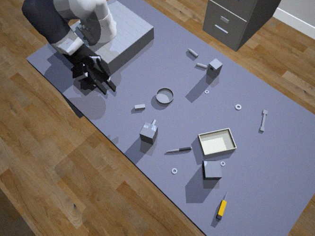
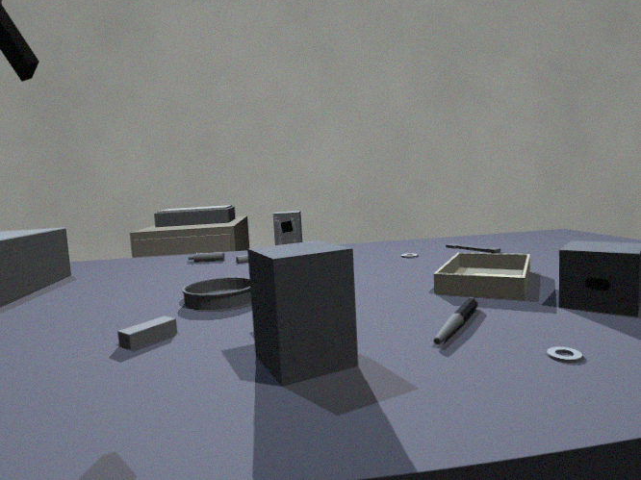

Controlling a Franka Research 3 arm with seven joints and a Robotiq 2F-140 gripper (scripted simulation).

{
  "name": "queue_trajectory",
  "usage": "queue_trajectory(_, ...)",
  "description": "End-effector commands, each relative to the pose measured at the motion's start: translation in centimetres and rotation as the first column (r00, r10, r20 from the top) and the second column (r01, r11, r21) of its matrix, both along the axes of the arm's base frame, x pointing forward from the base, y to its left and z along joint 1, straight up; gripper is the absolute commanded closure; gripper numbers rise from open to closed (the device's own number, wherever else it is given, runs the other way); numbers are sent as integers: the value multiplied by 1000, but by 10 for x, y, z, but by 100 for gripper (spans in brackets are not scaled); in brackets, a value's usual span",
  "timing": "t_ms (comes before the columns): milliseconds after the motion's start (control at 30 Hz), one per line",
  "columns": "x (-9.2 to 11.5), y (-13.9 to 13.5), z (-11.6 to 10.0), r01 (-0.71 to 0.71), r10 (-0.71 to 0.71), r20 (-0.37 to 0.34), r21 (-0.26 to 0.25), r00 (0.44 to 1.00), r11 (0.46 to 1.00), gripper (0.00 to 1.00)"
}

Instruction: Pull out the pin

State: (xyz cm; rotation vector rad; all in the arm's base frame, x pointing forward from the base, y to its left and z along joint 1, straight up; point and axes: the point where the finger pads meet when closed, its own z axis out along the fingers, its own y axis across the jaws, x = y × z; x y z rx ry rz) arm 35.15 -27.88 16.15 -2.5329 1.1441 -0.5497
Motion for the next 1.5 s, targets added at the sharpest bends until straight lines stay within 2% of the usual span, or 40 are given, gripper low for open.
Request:
queue_trajectory(0, 0, 0, 0, 0, 0, 0, 0, 1000, 1000, 67)
queue_trajectory(800, -2, -4, 0, 15, -15, -11, 3, 1000, 1000, 67)
queue_trajectory(1100, -1, -3, -2, 41, -41, -17, 25, 999, 999, 67)
queue_trajectory(1467, 3, 0, -7, 114, -111, -39, 86, 993, 990, 67)
